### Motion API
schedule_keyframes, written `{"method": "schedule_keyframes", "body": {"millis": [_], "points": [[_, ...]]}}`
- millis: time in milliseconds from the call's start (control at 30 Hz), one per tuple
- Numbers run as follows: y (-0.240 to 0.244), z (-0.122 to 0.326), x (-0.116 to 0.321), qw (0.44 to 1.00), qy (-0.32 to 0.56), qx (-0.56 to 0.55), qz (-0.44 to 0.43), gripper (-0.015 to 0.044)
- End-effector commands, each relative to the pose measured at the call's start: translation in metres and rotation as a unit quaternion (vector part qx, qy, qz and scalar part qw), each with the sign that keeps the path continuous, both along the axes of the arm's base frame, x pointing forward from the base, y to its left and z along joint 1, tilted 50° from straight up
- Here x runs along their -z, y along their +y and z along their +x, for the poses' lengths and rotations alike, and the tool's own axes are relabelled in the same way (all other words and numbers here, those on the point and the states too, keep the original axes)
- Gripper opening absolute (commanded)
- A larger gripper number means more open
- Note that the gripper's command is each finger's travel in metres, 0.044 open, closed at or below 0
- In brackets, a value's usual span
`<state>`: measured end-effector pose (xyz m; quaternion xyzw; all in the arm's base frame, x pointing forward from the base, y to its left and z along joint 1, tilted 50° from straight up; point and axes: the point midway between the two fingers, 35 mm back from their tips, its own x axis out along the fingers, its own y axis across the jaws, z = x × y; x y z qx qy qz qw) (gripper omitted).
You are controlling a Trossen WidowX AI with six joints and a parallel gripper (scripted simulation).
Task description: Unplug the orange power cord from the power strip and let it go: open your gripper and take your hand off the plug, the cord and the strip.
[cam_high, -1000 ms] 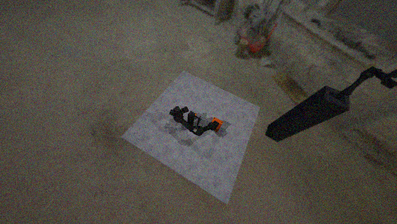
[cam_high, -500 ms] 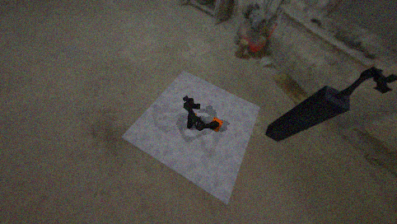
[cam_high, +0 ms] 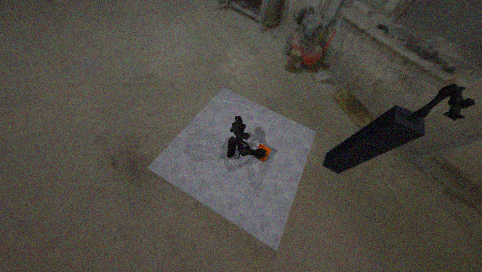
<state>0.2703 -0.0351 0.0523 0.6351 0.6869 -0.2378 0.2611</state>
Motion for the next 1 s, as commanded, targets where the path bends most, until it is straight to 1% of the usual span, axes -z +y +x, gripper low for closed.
{"method": "schedule_keyframes", "body": {"millis": [0,967], "points": [[0.000,0.000,0.000,1.000,0.006,0.007,0.006,0.0160],[0.026,-0.003,-0.031,1.000,0.006,0.007,0.007,0.0160]]}}
